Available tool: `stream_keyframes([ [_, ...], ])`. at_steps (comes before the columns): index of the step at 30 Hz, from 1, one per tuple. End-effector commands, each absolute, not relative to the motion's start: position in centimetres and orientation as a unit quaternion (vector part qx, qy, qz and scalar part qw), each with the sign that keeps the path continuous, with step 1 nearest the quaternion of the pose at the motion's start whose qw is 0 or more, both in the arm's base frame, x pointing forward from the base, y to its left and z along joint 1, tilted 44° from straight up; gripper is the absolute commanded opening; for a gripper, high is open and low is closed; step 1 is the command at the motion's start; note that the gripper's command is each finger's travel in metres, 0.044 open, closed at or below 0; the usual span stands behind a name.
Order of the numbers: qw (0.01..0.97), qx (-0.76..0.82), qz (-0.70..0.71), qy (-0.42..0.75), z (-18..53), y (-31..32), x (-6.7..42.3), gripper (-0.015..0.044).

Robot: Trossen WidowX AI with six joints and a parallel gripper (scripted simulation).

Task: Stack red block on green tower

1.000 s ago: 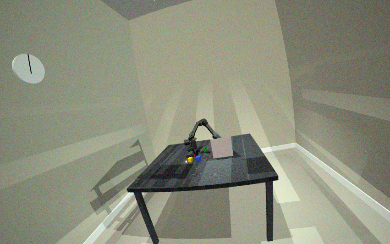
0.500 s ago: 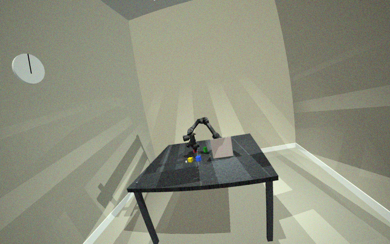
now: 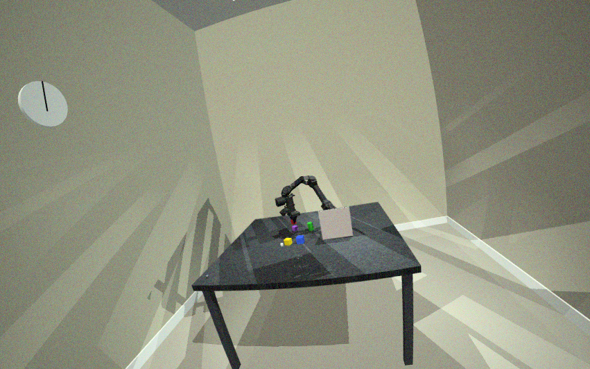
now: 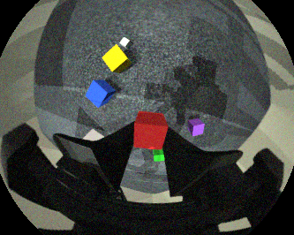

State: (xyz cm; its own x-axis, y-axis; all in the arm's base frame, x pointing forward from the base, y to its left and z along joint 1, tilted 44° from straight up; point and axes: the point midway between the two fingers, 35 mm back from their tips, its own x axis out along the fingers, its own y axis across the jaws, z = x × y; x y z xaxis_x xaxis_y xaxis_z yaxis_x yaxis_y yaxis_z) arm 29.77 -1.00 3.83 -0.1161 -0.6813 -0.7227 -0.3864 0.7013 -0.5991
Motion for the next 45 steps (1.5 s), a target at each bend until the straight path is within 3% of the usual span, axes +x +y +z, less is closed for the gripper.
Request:
stream_keyframes([
  [1,0.563,-0.359,-0.134,0.733,4.3,-0.7,30.0,0.0000],
  [45,0.558,-0.361,-0.135,0.735,12.3,-7.4,18.2,0.0000],
])
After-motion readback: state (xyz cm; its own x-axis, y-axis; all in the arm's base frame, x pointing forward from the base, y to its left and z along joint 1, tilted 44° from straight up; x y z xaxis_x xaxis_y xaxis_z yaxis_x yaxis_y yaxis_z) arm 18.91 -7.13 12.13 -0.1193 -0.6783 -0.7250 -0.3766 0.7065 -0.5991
